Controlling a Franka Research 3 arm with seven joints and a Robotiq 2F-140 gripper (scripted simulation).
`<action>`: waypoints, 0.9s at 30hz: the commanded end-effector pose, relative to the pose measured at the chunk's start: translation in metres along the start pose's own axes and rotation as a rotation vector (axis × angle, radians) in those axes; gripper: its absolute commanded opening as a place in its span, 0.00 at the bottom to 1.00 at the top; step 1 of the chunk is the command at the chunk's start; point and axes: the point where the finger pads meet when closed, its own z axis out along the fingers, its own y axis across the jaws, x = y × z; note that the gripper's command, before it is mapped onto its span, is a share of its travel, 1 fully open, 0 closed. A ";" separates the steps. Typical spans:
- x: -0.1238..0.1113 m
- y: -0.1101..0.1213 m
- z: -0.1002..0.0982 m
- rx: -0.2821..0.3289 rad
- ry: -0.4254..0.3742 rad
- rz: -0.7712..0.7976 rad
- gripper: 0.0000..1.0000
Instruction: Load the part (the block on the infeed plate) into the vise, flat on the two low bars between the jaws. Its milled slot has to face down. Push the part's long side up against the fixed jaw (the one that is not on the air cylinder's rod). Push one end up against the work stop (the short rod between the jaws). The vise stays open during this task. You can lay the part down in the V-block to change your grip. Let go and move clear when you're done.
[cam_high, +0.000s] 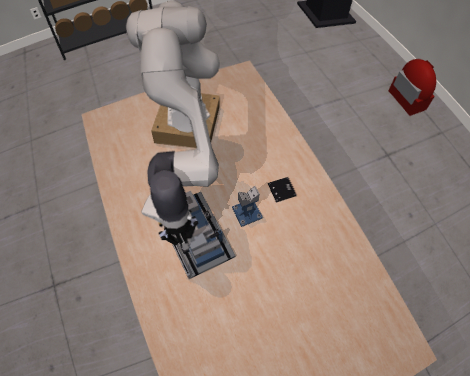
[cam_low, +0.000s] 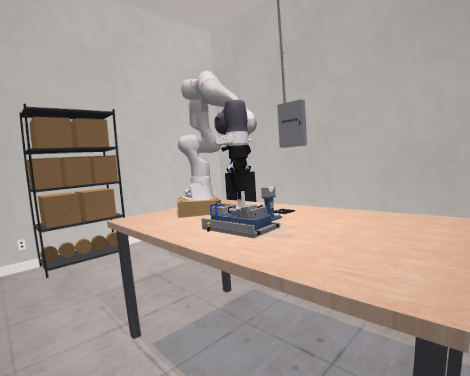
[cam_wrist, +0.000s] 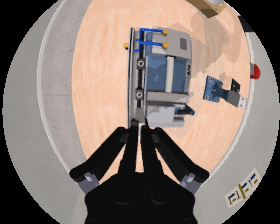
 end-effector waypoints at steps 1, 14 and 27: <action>0.001 -0.003 0.002 0.003 -0.001 0.002 0.00; 0.001 -0.003 0.005 0.003 -0.001 0.002 0.00; 0.001 -0.003 0.006 0.003 -0.001 0.002 0.00</action>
